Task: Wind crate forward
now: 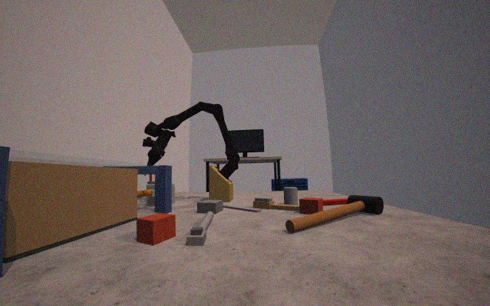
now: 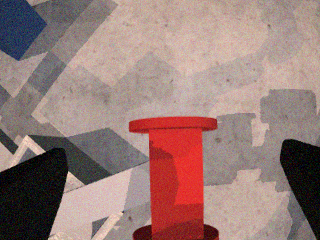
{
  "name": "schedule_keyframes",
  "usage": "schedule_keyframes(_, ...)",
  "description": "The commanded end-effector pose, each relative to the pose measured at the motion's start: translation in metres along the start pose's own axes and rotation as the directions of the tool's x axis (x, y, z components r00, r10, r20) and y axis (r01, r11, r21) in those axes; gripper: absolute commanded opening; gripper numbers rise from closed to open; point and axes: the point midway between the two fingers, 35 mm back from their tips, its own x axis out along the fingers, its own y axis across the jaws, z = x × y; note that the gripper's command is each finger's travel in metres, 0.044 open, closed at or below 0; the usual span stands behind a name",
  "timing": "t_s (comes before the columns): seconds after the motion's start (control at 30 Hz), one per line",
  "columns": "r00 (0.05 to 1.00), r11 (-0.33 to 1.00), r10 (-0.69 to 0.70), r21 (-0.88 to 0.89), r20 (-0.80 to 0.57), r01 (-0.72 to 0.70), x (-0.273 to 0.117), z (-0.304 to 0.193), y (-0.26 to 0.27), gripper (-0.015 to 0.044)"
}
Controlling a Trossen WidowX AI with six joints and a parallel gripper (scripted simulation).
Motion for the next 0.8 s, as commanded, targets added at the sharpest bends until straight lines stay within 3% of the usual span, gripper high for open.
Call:
schedule_keyframes(0.0, 1.000, 1.000, 0.005, 0.005, 0.001, -0.005, 0.007, -0.003, 0.001, 0.0440)
schedule_keyframes(0.6, 1.000, 1.000, 0.004, 0.006, 0.001, -0.004, 0.030, -0.016, 0.002, 0.0440)
schedule_keyframes(0.77, 1.000, 1.000, 0.000, 0.001, -0.001, 0.000, 0.027, -0.015, 0.001, 0.0309)
